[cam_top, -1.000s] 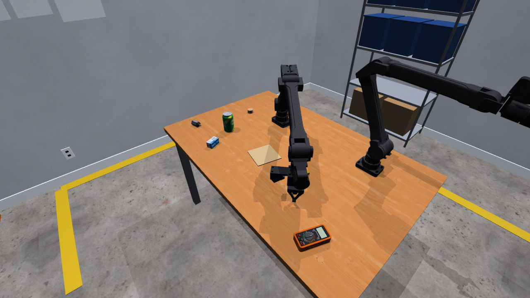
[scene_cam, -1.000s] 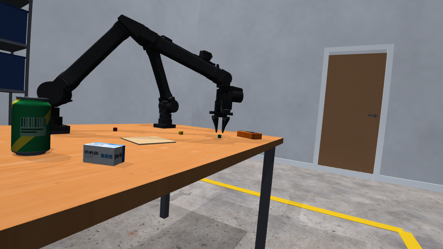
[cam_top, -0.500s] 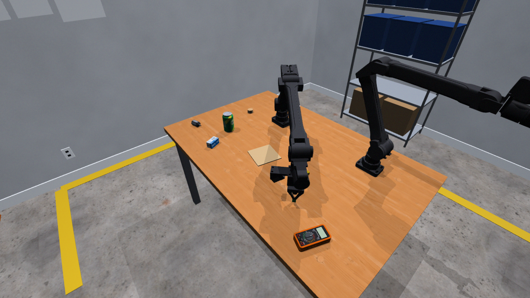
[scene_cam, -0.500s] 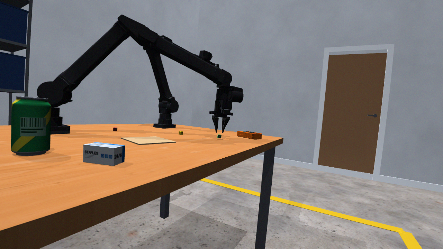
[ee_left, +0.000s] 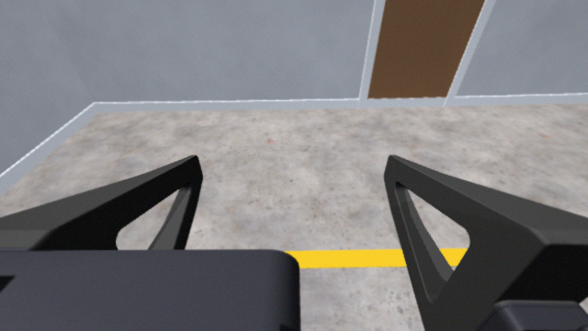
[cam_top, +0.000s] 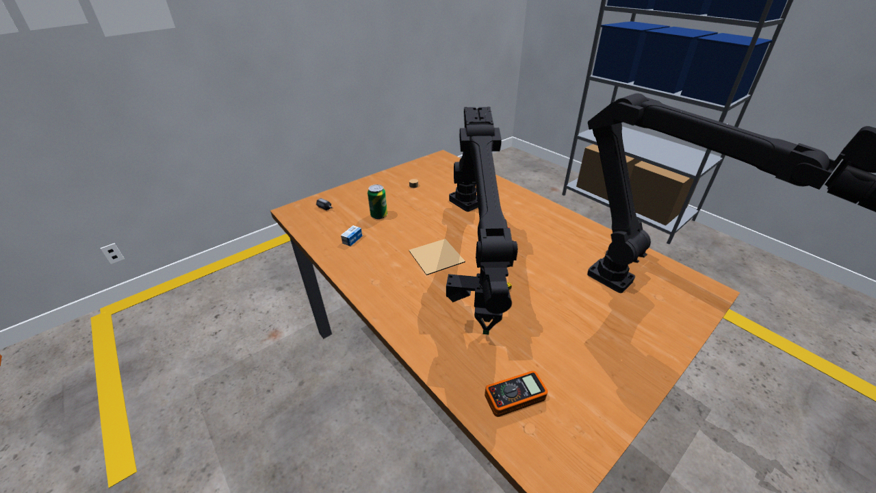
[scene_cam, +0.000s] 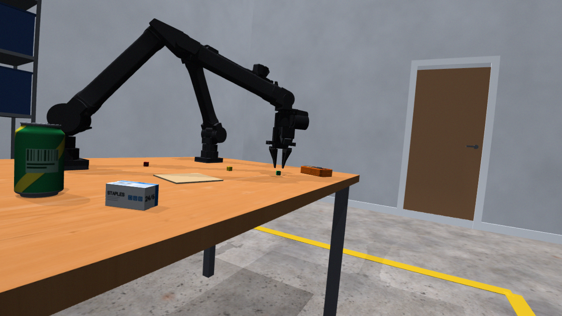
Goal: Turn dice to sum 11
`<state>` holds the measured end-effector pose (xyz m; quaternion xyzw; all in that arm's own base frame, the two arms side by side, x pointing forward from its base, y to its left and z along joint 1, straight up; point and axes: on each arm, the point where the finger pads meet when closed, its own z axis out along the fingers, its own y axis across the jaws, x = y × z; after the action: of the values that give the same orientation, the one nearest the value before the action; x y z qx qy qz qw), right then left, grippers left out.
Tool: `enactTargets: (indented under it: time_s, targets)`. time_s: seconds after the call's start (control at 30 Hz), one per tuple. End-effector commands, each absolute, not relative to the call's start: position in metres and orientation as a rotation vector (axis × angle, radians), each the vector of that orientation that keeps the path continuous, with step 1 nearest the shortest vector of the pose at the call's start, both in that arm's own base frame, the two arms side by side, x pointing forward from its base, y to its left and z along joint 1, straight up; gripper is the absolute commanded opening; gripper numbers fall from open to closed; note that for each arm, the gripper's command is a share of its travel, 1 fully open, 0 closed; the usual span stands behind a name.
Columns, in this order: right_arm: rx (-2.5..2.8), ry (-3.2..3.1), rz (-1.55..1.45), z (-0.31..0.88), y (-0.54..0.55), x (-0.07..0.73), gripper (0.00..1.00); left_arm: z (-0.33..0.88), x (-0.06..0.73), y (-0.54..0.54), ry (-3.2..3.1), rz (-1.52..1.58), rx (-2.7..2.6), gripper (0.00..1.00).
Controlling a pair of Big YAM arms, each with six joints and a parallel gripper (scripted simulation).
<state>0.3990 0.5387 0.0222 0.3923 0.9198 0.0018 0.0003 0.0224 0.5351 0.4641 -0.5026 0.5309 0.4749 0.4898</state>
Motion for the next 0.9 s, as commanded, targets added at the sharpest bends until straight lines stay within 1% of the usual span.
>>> enactTargets:
  time_s: [0.0,0.47,0.87]
  targets:
    - [1.241,2.878,0.040,0.027,0.545,0.414,0.30,0.501,0.017,0.545,1.223,1.187,-1.187,1.00]
    - [1.240,2.879,0.040,0.026,0.545,0.414,0.30,0.501,0.017,0.545,1.223,1.187,-1.187,1.00]
    - [1.243,2.885,-0.004,0.002,0.535,0.406,0.30,0.501,0.017,0.545,1.223,1.187,-1.187,1.00]
